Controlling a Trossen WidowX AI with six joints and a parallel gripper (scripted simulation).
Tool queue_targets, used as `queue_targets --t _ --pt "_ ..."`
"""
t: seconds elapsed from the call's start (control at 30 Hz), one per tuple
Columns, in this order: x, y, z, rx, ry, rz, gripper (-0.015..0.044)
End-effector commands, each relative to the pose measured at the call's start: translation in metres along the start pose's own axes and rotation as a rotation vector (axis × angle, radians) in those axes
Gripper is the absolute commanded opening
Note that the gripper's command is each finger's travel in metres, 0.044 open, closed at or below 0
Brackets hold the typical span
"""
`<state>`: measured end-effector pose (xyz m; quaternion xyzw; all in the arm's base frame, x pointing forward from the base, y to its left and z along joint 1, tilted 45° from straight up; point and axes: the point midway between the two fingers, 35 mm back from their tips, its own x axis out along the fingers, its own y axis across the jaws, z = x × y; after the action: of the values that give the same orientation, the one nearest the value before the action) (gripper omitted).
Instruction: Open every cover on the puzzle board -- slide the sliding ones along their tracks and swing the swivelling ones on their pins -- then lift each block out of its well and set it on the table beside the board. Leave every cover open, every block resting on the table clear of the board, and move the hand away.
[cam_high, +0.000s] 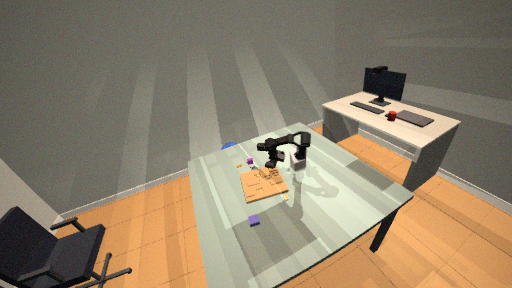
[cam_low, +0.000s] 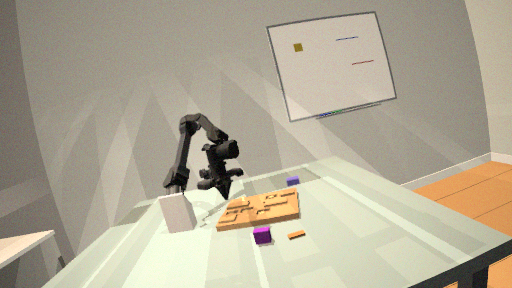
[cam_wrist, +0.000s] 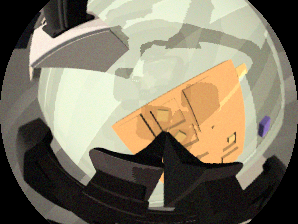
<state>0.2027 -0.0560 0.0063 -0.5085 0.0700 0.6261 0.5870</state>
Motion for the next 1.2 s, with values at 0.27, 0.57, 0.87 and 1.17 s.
queue_targets --t 0.27,0.57,0.87,1.17 --pt "0.031 0.000 0.001 0.909 -0.005 0.005 0.0000" --pt "0.049 0.001 0.002 1.483 -0.007 0.007 0.0000" --pt "0.050 0.001 0.001 1.483 -0.007 0.007 0.0000" --pt "0.056 0.001 0.001 1.483 -0.007 0.007 0.0000"
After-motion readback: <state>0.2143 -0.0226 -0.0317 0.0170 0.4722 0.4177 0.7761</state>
